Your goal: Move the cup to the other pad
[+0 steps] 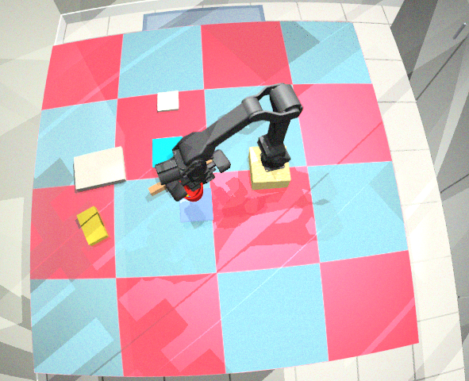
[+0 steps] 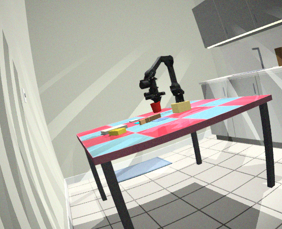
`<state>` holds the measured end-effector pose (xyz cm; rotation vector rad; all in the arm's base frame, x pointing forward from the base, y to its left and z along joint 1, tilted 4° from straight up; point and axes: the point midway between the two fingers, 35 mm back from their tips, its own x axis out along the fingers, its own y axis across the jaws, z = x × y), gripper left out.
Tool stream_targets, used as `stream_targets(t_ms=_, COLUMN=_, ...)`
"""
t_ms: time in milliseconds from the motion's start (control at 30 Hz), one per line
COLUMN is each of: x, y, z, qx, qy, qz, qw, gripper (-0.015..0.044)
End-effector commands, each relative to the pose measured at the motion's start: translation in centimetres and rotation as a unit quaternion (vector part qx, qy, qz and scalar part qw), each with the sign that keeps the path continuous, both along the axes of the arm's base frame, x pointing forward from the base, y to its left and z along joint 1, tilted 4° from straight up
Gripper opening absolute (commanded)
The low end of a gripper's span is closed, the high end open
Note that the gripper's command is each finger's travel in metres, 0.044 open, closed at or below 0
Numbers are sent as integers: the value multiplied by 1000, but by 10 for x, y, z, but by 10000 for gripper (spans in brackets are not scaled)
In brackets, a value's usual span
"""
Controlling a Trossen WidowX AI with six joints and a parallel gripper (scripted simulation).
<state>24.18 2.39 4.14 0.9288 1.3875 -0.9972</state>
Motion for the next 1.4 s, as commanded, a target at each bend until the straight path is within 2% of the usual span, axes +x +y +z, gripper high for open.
stream_targets(t_ms=0, x=3, y=-8, z=0, qx=-3, qy=-1, qz=2, qw=1000, gripper=0)
stream_targets(t_ms=1367, x=25, y=-89, z=5, qx=-6, qy=-3, qz=2, qw=1000, gripper=0)
